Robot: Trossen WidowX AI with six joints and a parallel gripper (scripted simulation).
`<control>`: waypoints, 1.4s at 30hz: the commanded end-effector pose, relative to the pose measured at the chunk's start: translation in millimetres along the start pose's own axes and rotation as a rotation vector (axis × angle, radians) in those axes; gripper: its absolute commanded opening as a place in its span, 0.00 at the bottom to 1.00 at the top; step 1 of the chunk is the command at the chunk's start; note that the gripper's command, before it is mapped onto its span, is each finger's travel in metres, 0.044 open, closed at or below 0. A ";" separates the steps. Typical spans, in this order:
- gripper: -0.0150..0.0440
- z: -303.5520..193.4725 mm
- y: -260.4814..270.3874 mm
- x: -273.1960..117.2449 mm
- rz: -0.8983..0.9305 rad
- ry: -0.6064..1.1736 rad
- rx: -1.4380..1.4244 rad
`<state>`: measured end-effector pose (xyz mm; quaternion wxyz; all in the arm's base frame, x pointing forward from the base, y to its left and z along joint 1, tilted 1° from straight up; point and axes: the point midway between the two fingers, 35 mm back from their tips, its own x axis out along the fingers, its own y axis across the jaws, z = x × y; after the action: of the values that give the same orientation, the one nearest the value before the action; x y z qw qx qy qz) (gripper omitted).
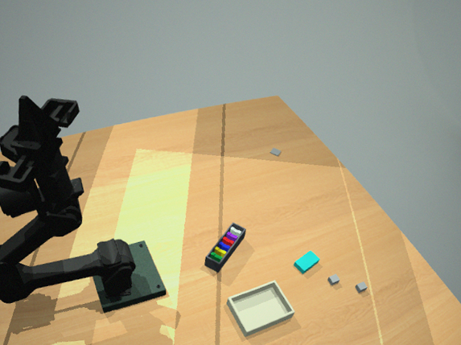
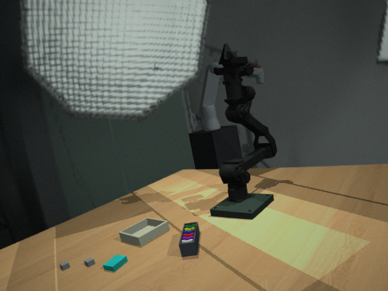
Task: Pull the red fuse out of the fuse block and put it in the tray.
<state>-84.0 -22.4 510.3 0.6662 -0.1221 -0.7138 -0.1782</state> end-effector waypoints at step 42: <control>0.38 -330.9 252.6 -307.6 0.219 2.330 0.589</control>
<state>340.4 84.6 283.0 0.9556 0.1731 0.2251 0.0791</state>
